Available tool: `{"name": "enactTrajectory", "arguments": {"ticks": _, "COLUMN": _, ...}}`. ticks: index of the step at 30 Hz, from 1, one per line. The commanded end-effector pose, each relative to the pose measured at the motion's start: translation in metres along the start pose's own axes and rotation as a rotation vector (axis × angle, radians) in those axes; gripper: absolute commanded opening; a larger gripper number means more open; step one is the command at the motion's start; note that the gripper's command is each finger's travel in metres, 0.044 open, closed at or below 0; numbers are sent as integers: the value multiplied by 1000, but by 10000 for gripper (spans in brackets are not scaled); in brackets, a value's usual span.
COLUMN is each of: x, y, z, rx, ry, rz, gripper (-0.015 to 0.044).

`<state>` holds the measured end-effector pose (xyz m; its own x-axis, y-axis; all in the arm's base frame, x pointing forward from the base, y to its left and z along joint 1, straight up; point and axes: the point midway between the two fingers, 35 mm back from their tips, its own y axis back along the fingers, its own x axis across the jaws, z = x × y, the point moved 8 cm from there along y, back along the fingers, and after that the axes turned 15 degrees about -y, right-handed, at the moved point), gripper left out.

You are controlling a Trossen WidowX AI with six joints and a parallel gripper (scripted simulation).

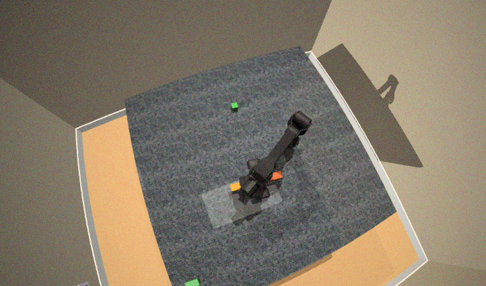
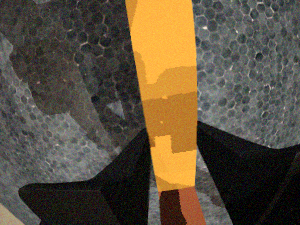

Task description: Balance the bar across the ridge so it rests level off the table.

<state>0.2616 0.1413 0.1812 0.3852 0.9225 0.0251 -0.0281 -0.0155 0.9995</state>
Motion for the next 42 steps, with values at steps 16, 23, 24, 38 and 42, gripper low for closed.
{"name": "enactTrajectory", "arguments": {"ticks": 16, "x": 0, "y": -4, "z": 0, "rx": 1, "ry": 3, "rz": -2, "gripper": 0}}
{"name": "enactTrajectory", "arguments": {"ticks": 23, "x": 0, "y": -1, "z": 0, "rx": 1, "ry": 3, "rz": -2, "gripper": 0}}
{"name": "enactTrajectory", "arguments": {"ticks": 24, "x": 0, "y": -1, "z": 0, "rx": 1, "ry": 3, "rz": -2, "gripper": 0}}
{"name": "enactTrajectory", "arguments": {"ticks": 38, "x": 0, "y": 0, "z": 1, "rx": 0, "ry": 0, "rz": 1, "gripper": 0}}
{"name": "enactTrajectory", "arguments": {"ticks": 42, "x": 0, "y": 0, "z": 1, "rx": 0, "ry": 0, "rz": 1, "gripper": 0}}
